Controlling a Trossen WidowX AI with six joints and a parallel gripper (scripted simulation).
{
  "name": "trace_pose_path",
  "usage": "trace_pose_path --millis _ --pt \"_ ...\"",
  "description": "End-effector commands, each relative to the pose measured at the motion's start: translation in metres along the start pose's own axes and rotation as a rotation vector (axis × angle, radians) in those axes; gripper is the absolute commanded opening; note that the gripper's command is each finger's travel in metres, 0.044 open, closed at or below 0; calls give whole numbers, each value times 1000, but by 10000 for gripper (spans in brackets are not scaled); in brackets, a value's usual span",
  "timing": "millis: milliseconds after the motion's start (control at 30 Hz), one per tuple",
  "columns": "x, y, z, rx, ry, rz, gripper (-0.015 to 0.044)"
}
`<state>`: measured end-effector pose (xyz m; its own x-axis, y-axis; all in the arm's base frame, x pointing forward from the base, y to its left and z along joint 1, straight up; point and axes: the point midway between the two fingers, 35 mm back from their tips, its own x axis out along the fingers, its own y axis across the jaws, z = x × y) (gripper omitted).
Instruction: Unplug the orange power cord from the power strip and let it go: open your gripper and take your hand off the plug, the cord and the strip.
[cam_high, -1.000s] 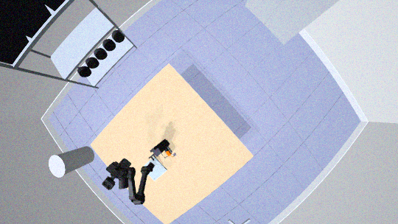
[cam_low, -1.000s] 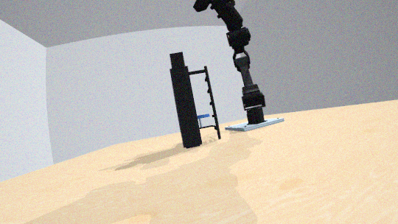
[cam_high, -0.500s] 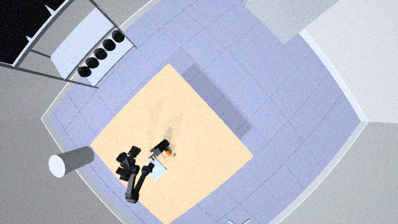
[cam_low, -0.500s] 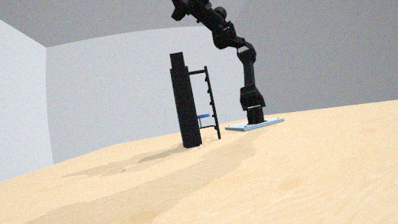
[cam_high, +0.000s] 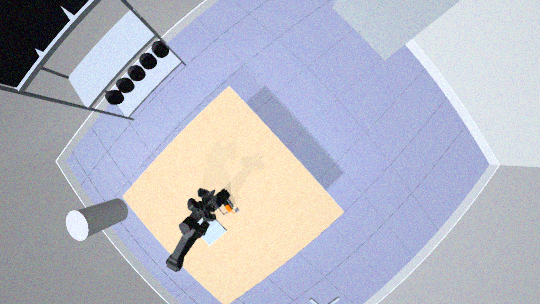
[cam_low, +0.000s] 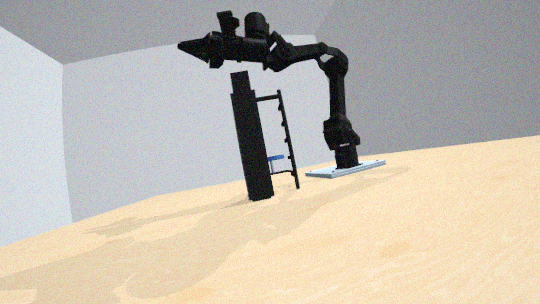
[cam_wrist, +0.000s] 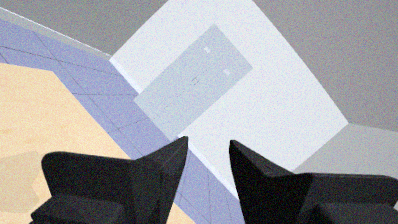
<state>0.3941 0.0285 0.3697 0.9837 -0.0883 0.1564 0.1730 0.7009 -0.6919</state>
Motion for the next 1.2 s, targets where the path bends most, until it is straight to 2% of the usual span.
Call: trace_pose_path --millis 0,200,400,600,767,867,1167 --pt "14 9 -56 236 213 76 160" --pt "8 13 -144 723 596 35 160" --pt "-34 30 -214 1182 1039 -127 160" --pt "-96 40 -254 1554 1467 -484 160" --pt "-152 41 -265 1759 1782 -941 160" --pt "-163 41 -265 1783 1836 -1047 160" --pt "-163 41 -265 1783 1836 -1047 160"
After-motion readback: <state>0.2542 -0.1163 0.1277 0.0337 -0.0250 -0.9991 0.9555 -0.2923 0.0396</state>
